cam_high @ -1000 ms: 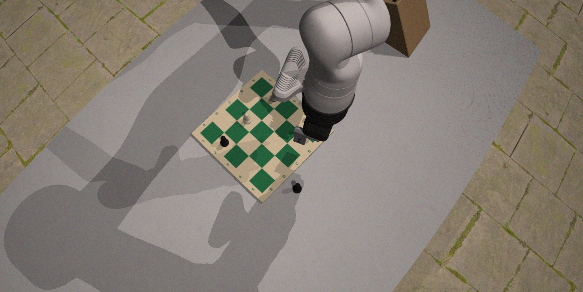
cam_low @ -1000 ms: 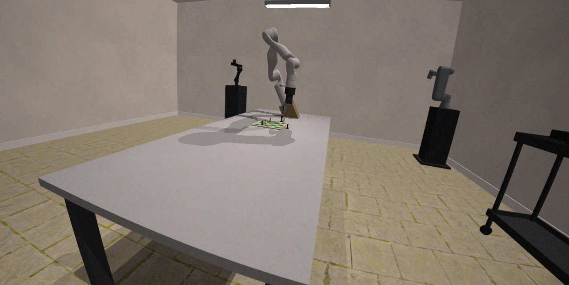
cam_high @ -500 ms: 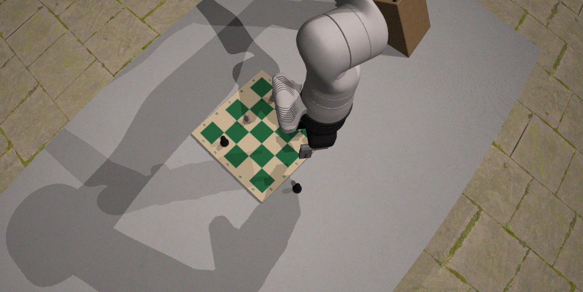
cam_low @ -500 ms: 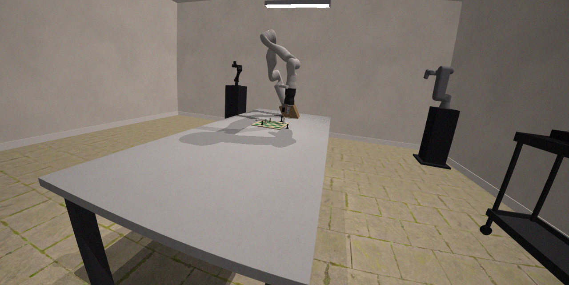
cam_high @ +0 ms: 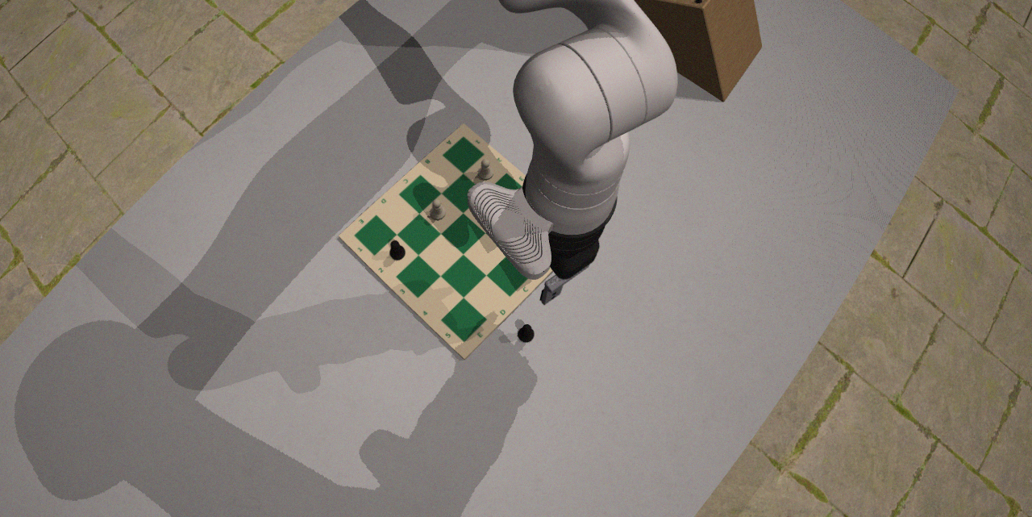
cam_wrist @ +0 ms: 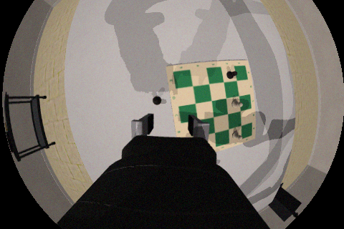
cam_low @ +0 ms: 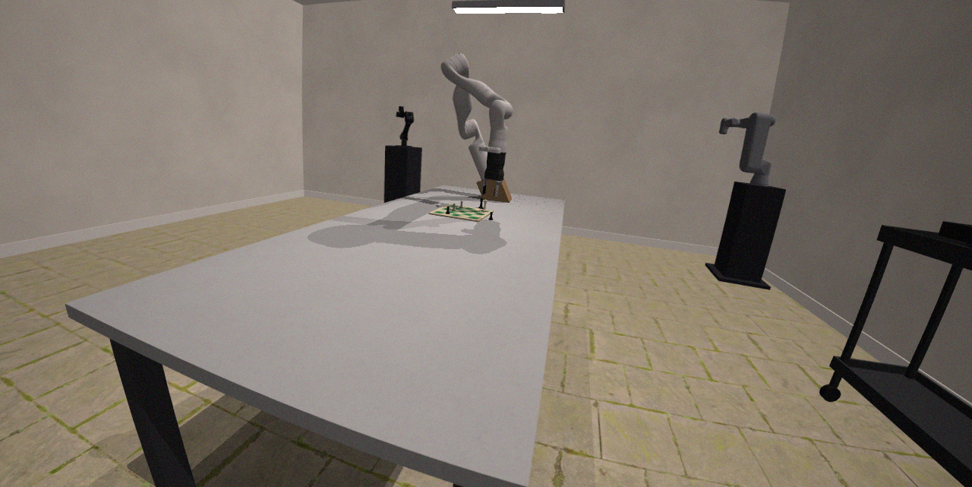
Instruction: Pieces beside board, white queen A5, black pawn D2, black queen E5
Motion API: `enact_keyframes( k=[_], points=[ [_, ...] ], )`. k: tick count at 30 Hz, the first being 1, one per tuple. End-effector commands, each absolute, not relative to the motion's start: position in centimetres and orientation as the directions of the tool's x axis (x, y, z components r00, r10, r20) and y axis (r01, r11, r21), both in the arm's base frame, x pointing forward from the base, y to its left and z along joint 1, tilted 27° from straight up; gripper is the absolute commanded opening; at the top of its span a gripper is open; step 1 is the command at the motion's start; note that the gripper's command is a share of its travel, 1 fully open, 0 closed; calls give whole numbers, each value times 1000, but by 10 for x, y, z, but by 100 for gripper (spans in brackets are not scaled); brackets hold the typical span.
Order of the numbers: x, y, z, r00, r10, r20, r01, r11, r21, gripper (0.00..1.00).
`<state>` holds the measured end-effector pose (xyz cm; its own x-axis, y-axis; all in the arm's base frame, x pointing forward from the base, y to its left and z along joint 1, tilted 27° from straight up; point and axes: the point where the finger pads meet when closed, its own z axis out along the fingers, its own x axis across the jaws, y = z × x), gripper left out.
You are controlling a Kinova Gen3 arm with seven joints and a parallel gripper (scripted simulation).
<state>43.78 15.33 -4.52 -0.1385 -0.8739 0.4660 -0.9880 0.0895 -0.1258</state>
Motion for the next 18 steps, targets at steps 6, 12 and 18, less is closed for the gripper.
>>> enact_keyframes(
  k=[6, 12, 18],
  points=[
    [448, 158, -50, 82, -876, 476, -995, -103, -18, 100],
    [452, 162, -52, 196, -859, 472, -978, -205, 34, 100],
    [457, 166, -54, 341, -821, 459, -938, -333, 100, 100]
  ],
)
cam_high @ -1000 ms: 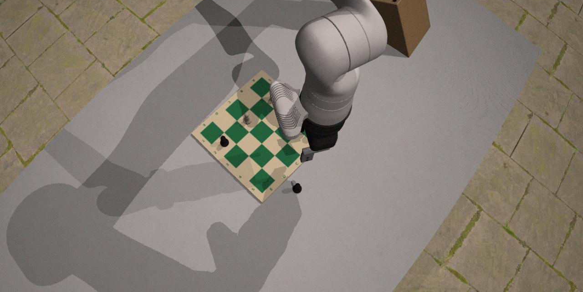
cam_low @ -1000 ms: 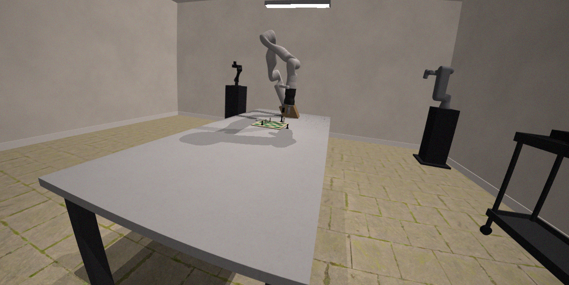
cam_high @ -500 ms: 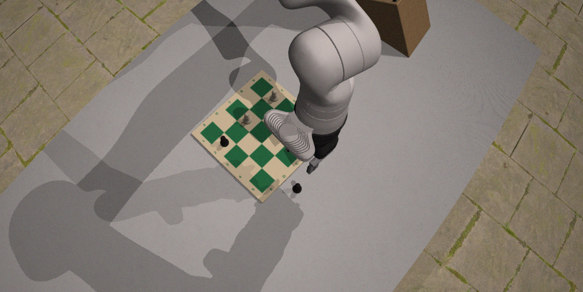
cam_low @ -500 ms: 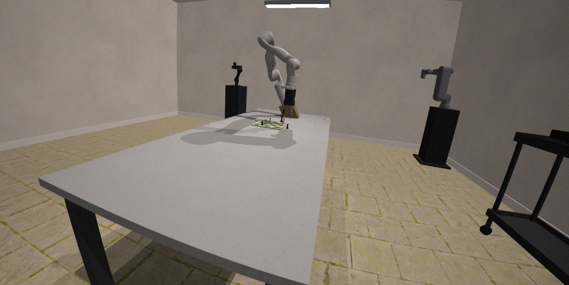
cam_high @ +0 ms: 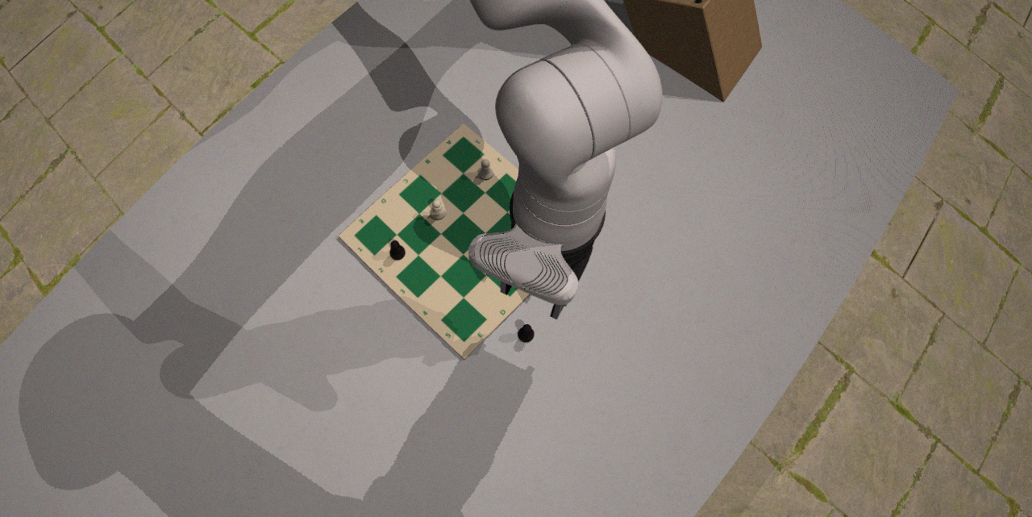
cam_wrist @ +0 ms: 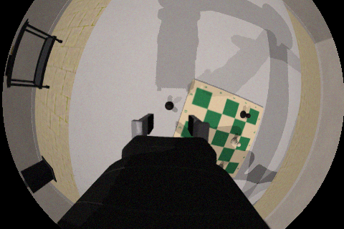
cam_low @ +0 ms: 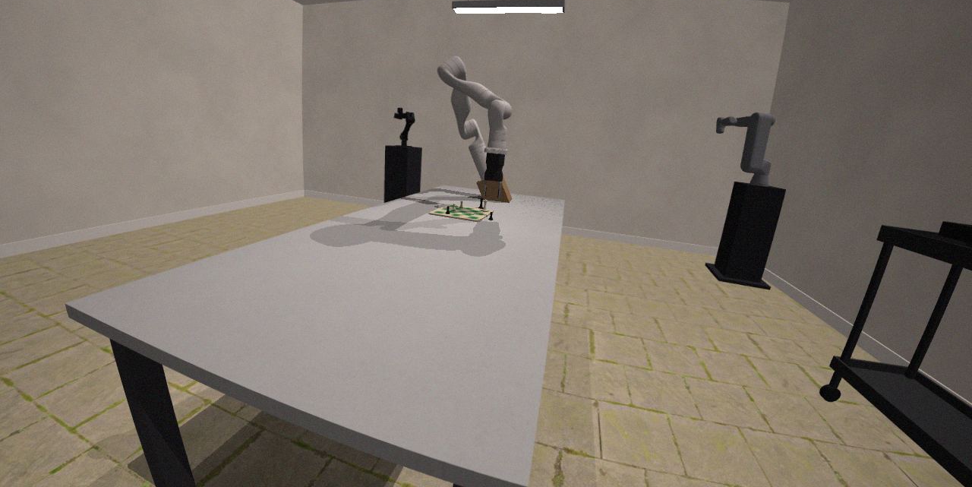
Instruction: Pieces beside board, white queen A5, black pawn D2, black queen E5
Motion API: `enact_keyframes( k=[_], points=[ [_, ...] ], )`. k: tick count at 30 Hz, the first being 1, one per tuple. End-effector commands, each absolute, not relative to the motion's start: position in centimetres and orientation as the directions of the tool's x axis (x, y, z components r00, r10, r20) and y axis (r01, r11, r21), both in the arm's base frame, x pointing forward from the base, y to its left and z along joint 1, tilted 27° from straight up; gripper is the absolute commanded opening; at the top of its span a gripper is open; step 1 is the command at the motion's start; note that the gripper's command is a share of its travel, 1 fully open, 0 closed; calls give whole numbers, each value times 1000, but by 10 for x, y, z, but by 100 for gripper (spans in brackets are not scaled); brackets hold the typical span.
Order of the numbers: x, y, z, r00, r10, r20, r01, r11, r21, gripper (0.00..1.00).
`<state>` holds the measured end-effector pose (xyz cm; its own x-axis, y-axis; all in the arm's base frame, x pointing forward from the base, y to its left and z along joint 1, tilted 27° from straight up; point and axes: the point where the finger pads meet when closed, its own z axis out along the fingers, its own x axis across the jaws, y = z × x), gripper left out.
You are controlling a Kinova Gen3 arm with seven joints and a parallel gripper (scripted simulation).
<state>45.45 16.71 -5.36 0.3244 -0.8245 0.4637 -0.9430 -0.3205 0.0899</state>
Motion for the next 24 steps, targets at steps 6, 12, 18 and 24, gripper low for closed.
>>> enact_keyframes(
  k=[6, 12, 18, 24],
  points=[
    [461, 170, -56, 451, -776, 441, -889, -432, 150, 100],
    [463, 172, -56, 507, -747, 430, -859, -482, 176, 100],
    [465, 173, -57, 567, -711, 416, -820, -535, 203, 100],
    [467, 174, -57, 603, -687, 406, -794, -567, 219, 100]
  ],
)
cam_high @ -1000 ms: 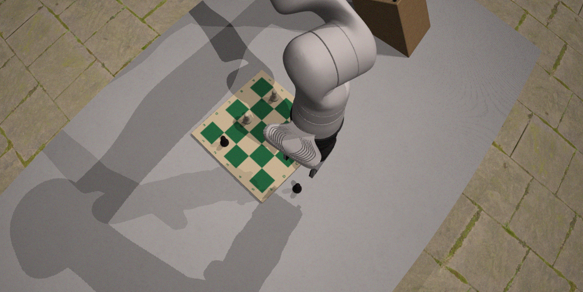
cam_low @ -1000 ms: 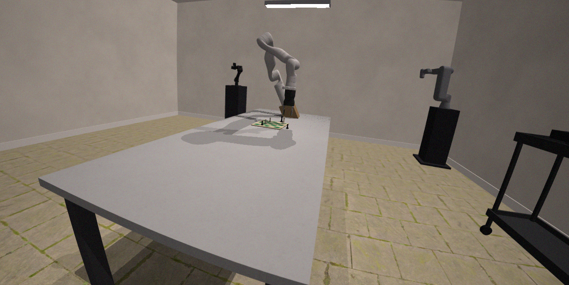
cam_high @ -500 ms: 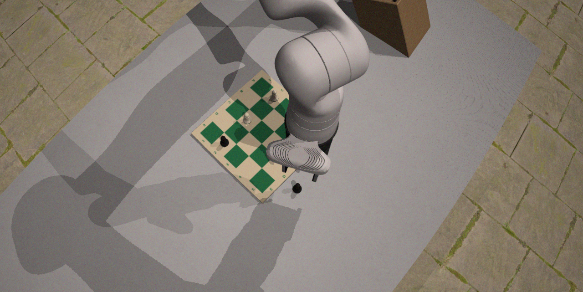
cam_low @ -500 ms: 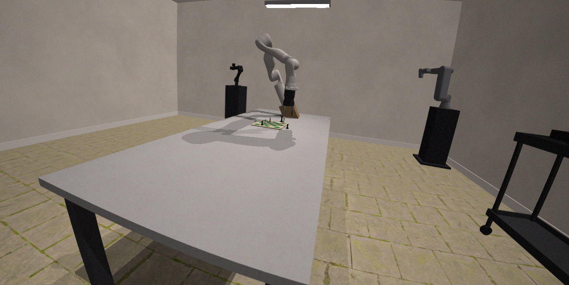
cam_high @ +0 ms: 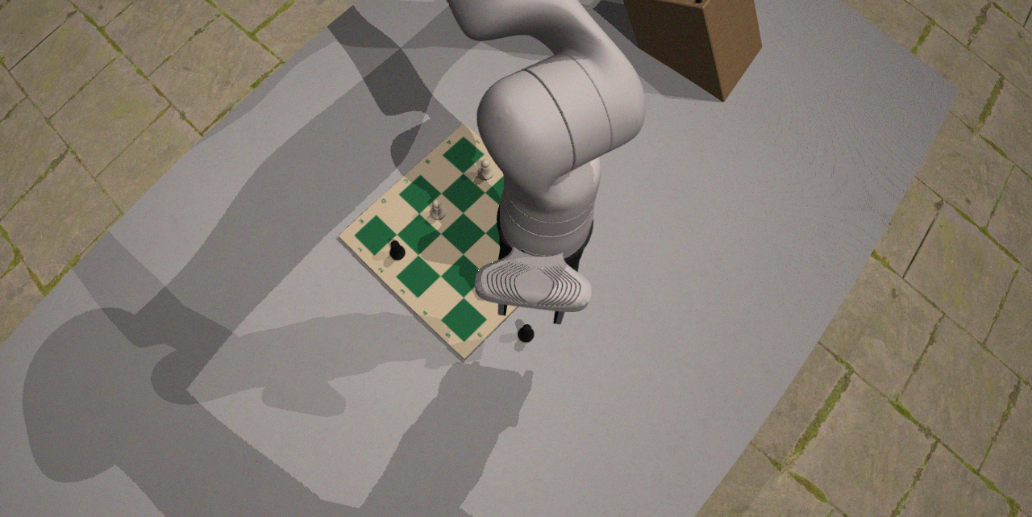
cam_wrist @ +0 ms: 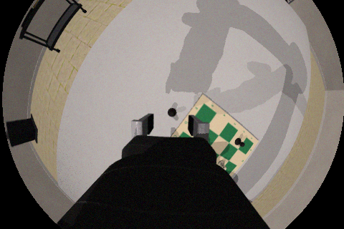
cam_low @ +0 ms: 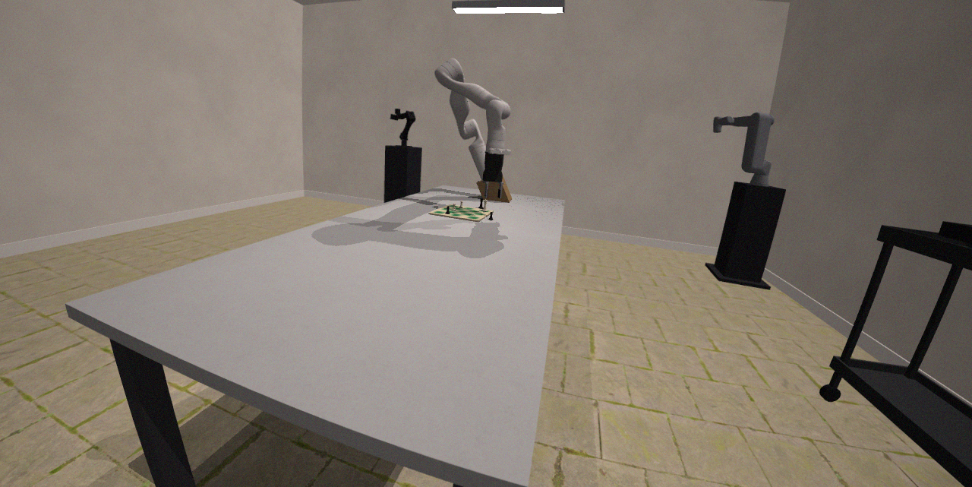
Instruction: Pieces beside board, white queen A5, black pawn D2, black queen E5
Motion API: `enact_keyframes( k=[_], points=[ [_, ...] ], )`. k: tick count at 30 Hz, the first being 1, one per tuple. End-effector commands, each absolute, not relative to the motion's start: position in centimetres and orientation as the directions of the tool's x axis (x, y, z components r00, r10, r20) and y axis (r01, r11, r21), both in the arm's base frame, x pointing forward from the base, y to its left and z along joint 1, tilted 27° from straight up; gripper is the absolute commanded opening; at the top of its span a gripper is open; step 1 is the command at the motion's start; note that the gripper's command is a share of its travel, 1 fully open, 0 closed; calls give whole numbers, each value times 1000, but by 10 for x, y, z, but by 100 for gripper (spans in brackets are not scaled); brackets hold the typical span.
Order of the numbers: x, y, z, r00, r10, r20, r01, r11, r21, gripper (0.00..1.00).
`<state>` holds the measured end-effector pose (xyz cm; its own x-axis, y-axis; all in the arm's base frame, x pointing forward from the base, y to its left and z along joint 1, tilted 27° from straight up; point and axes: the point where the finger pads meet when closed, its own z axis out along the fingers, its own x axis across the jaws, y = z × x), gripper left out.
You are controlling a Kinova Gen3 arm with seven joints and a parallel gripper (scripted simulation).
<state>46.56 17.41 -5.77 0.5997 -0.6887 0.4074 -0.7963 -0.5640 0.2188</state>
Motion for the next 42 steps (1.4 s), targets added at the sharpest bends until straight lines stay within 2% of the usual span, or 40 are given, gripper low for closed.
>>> enact_keyframes(
  k=[1, 19, 20, 42],
  points=[
    [467, 174, -57, 603, -687, 406, -794, -567, 219, 100],
    [468, 175, -57, 625, -671, 399, -776, -587, 229, 100],
    [468, 175, -57, 625, -671, 399, -776, -587, 229, 68],
    [468, 175, -57, 625, -671, 399, -776, -587, 229, 68]
  ],
)
